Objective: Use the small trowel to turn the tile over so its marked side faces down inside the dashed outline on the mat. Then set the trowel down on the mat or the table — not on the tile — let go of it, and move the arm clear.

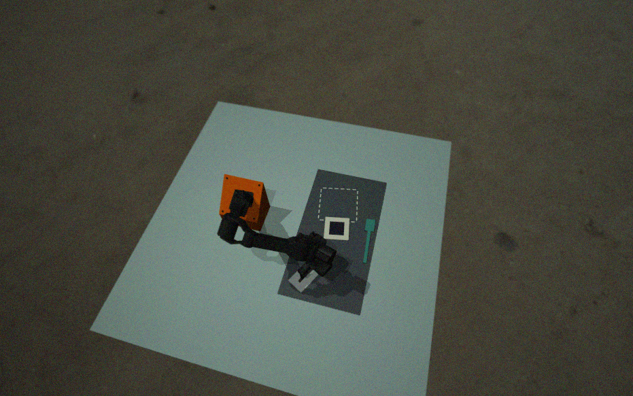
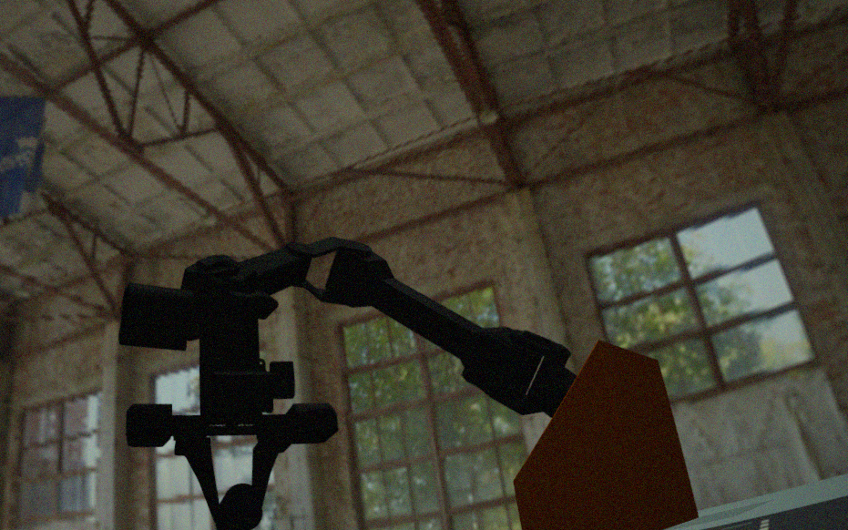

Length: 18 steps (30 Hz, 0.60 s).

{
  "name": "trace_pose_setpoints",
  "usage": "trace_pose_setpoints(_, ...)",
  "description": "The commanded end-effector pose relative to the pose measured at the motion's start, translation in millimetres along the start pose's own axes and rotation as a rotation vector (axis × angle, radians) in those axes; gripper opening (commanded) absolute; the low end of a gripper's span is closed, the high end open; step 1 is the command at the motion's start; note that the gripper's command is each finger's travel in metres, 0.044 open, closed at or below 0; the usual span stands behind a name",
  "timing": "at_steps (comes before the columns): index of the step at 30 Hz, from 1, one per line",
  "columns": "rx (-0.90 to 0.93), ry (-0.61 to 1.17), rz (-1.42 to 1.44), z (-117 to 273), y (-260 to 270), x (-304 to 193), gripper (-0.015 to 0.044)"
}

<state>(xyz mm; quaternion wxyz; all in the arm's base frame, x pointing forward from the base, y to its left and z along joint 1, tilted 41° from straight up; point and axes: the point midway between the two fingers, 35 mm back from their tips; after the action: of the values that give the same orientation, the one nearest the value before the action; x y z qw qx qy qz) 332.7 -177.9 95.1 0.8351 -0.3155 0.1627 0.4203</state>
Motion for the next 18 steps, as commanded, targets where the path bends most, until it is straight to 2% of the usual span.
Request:
trace_pose_setpoints(1,0.003,0.002,0.117,-0.5,0.7,0.1,0.0130)
trace_pose_setpoints(7,0.003,0.002,0.286,-0.5,0.7,0.1,0.0130)
trace_pose_setpoints(13,0.003,0.002,0.305,-0.5,0.7,0.1,0.0130)
trace_pose_setpoints(18,0.003,0.002,0.305,-0.5,0.7,0.1,0.0261)
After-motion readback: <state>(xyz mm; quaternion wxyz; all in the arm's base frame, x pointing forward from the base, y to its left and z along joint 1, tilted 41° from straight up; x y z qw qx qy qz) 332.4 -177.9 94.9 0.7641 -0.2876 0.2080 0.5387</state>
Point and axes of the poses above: the point midway between the two fingers, 35 mm back from their tips, its own z axis back along the fingers, its own y axis across the jaws, x = y × z, and after that the axes turned 8 degrees about -z, right-handed
